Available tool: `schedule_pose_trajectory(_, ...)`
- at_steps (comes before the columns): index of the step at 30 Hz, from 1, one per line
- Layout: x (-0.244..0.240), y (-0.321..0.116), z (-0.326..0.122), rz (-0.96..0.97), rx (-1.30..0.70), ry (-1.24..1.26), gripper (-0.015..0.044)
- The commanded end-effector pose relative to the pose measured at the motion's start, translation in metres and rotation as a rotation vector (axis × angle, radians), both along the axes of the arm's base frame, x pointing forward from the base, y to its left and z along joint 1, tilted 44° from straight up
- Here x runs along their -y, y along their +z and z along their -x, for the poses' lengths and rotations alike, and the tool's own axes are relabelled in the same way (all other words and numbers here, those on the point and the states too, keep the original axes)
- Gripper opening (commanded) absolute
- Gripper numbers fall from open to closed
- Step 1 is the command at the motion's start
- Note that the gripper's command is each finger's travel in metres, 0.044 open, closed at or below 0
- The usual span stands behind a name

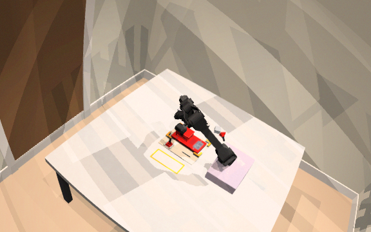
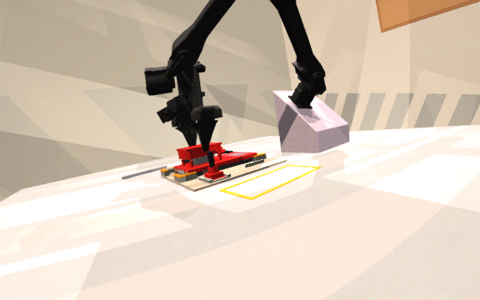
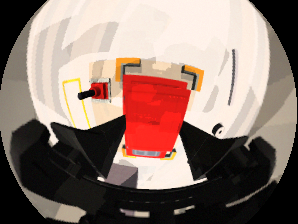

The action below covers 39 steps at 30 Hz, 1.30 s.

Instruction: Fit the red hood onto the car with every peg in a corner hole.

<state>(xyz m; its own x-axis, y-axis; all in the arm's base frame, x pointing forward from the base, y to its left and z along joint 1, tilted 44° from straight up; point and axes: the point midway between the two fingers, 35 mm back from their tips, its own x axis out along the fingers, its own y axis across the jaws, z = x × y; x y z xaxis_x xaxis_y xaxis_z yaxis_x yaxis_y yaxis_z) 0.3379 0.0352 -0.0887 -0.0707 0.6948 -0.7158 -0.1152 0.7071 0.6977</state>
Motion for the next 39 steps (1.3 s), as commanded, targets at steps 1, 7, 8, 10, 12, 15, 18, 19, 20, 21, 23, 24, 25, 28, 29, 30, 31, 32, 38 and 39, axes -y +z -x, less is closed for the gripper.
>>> schedule_pose_trajectory(1, -0.0010, 0.0001, 0.0006, 0.000, -0.006, -0.008, 0.0000)
schedule_pose_trajectory(7, -0.0017, 0.0001, 0.0008, 0.000, -0.010, -0.015, 0.0000)
schedule_pose_trajectory(8, -0.0017, 0.0001, 0.0010, 0.000, -0.011, -0.015, 0.0000)
schedule_pose_trajectory(10, -0.0018, 0.0000, 0.0013, 0.000, -0.011, -0.016, 0.0000)
schedule_pose_trajectory(12, -0.0018, 0.0000, 0.0017, 0.000, -0.012, -0.017, 0.0000)
schedule_pose_trajectory(15, -0.0018, -0.0001, 0.0019, 0.000, -0.012, -0.018, 0.0000)
schedule_pose_trajectory(18, -0.0018, -0.0001, 0.0019, 0.000, -0.012, -0.018, 0.0000)
schedule_pose_trajectory(19, -0.0018, -0.0001, 0.0019, 0.000, -0.012, -0.018, 0.0000)
schedule_pose_trajectory(20, -0.0018, -0.0001, 0.0019, 0.000, -0.012, -0.018, 0.0000)
schedule_pose_trajectory(21, -0.0019, -0.0001, 0.0019, 0.000, -0.012, -0.018, 0.0000)
schedule_pose_trajectory(23, -0.0021, -0.0004, 0.0019, 0.000, -0.012, -0.018, 0.0000)
schedule_pose_trajectory(24, -0.0023, -0.0006, 0.0020, 0.000, -0.012, -0.018, 0.0000)
schedule_pose_trajectory(25, -0.0026, -0.0009, 0.0020, 0.000, -0.012, -0.018, 0.0000)
schedule_pose_trajectory(28, -0.0035, -0.0018, 0.0020, 0.000, -0.012, -0.018, 0.0000)
schedule_pose_trajectory(29, -0.0038, -0.0021, 0.0020, 0.000, -0.012, -0.018, 0.0000)
schedule_pose_trajectory(30, -0.0042, -0.0024, 0.0020, 0.000, -0.012, -0.018, 0.0000)
schedule_pose_trajectory(31, -0.0045, -0.0028, 0.0020, 0.000, -0.012, -0.018, 0.0000)
schedule_pose_trajectory(32, -0.0048, -0.0031, 0.0020, 0.000, -0.012, -0.018, 0.0000)
schedule_pose_trajectory(38, -0.0067, -0.0050, 0.0021, 0.000, -0.012, -0.018, 0.0000)
schedule_pose_trajectory(39, -0.0071, -0.0053, 0.0021, 0.000, -0.012, -0.018, 0.0000)
